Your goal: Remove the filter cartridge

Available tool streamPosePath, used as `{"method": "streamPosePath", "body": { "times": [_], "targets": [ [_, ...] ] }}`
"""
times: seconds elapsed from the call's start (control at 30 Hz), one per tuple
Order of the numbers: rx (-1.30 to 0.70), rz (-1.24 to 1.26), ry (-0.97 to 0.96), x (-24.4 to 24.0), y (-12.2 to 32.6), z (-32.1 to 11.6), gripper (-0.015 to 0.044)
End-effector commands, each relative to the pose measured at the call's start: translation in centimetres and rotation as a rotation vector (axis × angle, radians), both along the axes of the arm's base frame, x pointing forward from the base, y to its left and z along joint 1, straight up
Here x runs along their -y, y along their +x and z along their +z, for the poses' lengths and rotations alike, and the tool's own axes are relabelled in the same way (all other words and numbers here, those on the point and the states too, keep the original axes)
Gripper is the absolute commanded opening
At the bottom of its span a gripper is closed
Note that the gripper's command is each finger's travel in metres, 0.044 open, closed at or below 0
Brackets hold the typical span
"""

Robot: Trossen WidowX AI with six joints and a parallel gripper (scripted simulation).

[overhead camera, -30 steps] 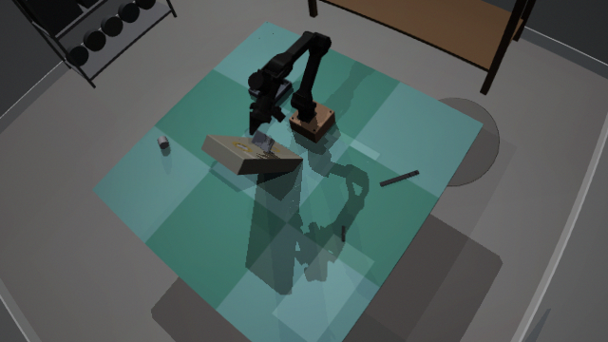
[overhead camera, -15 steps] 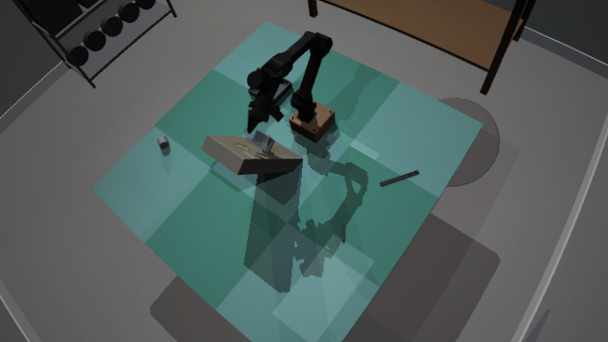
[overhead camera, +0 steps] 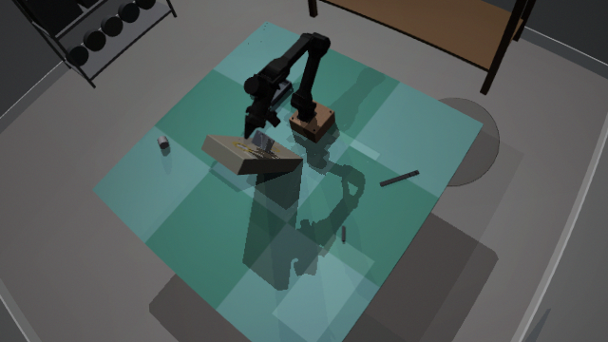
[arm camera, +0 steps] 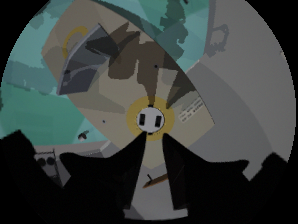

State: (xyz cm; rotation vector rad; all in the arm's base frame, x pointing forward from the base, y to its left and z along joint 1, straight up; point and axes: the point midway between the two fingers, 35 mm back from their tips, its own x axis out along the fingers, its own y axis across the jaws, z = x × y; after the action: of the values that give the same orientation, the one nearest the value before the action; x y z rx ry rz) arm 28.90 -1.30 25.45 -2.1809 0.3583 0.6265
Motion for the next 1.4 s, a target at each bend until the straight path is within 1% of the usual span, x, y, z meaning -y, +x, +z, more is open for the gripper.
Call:
{"method": "streamPosePath", "body": {
  "times": [0.0,0.47,1.37],
  "targets": [
    [-0.011,-0.005,0.003,0.1,0.6,-0.8,0.0100],
    [-0.010,-0.005,0.003,0.2,2.3,-2.1,0.0100],
    [-0.010,-0.005,0.003,0.2,2.2,-2.2,0.0100]
  ]
}}
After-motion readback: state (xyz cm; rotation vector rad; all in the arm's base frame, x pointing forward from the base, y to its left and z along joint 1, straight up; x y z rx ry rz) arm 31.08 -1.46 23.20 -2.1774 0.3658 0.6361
